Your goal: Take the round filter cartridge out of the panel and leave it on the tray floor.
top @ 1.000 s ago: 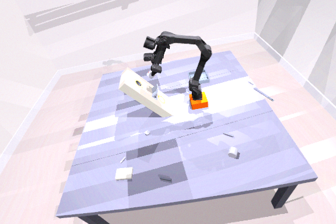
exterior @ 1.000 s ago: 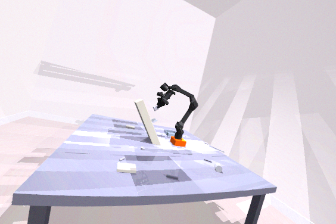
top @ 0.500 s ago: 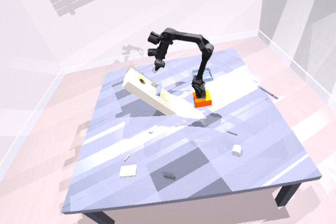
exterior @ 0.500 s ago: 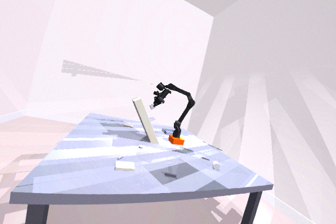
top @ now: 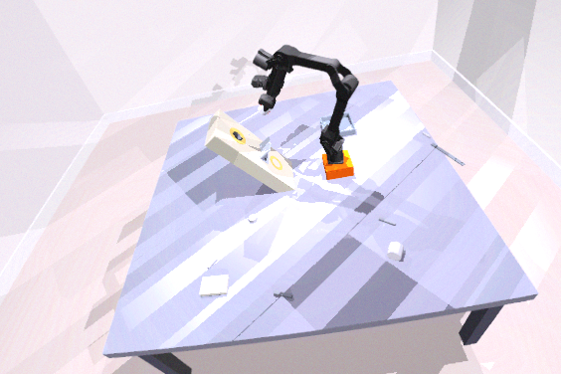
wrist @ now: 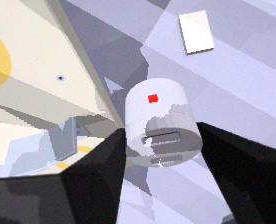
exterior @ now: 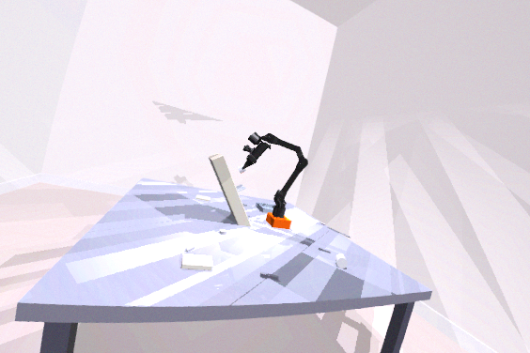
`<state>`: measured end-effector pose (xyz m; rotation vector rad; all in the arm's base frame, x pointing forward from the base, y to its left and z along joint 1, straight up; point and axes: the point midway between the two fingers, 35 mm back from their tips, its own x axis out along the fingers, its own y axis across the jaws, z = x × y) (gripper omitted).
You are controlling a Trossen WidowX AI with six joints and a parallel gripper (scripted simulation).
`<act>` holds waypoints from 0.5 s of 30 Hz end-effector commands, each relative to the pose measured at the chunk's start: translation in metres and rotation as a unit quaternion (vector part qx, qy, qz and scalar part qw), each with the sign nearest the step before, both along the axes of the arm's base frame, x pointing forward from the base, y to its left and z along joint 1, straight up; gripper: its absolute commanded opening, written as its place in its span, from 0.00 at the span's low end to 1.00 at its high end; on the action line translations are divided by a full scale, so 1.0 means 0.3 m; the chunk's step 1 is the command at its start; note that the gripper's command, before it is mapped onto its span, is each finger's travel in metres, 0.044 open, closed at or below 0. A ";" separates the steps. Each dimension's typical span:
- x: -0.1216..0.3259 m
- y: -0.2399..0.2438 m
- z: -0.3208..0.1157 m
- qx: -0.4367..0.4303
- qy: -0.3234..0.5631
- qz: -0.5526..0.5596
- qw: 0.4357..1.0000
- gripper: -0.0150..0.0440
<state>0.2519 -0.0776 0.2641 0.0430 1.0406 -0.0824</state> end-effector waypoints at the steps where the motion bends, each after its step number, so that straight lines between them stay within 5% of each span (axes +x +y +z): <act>1: -0.025 -0.067 -0.001 -0.002 -0.004 -0.055 0.998 0.25; 15: -0.144 -0.274 -0.025 -0.001 -0.006 -0.235 0.972 0.25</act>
